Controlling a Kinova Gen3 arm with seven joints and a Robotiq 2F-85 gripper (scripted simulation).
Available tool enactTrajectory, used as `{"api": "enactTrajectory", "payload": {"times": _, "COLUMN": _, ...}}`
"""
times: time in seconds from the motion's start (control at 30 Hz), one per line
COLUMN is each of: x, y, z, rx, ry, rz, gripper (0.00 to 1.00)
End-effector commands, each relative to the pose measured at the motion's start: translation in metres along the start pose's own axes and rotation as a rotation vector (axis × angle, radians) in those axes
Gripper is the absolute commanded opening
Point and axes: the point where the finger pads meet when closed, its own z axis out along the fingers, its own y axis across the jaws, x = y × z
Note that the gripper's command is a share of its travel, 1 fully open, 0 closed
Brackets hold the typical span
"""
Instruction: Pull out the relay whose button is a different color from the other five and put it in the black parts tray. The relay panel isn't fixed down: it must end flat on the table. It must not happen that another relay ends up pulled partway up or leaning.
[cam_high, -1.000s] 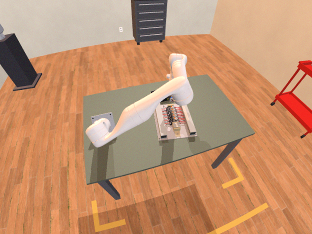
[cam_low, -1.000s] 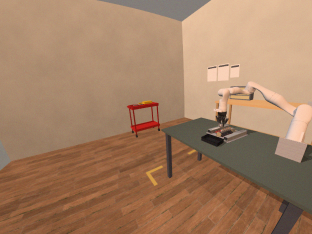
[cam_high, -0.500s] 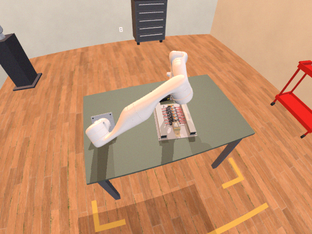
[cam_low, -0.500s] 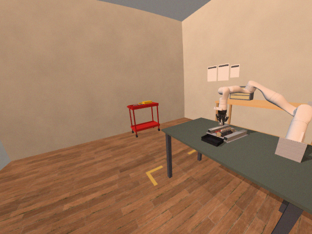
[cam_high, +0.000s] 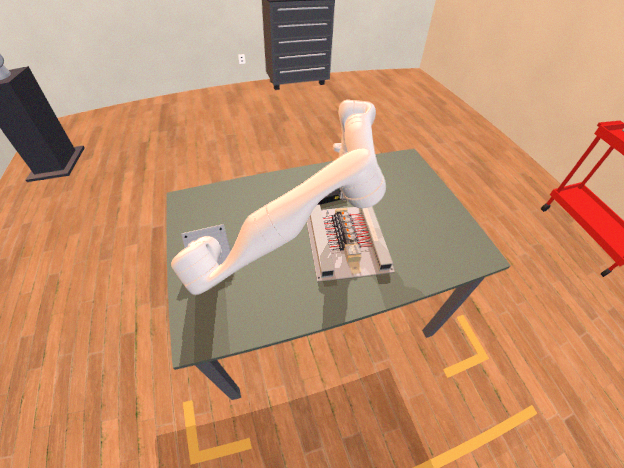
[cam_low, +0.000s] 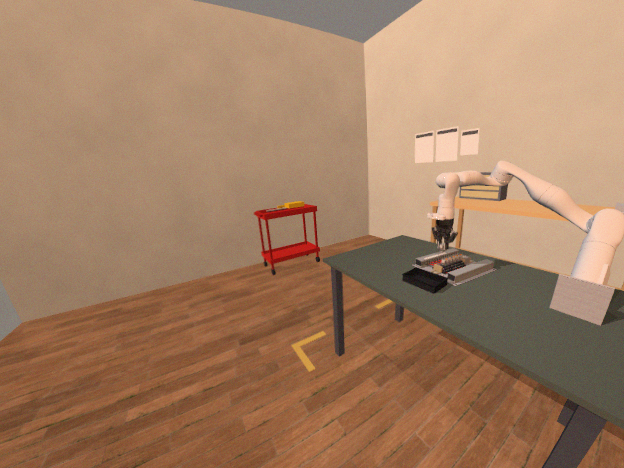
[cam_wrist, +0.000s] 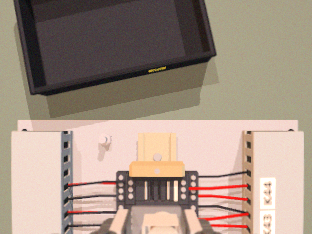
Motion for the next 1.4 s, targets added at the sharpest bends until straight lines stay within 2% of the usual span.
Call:
{"api": "enactTrajectory", "payload": {"times": 0.0, "x": 0.0003, "y": 0.0003, "z": -0.0013, "rx": -0.002, "ry": 0.001, "rz": 0.0, "gripper": 0.0}}
{"api": "enactTrajectory", "payload": {"times": 1.2, "x": 0.0005, "y": 0.0002, "z": -0.0013, "rx": -0.002, "ry": 0.001, "rz": 0.0, "gripper": 0.0}}
{"api": "enactTrajectory", "payload": {"times": 1.37, "x": 0.0059, "y": -0.0012, "z": -0.0014, "rx": -0.002, "ry": 0.001, "rz": 0.0, "gripper": 0.0}}
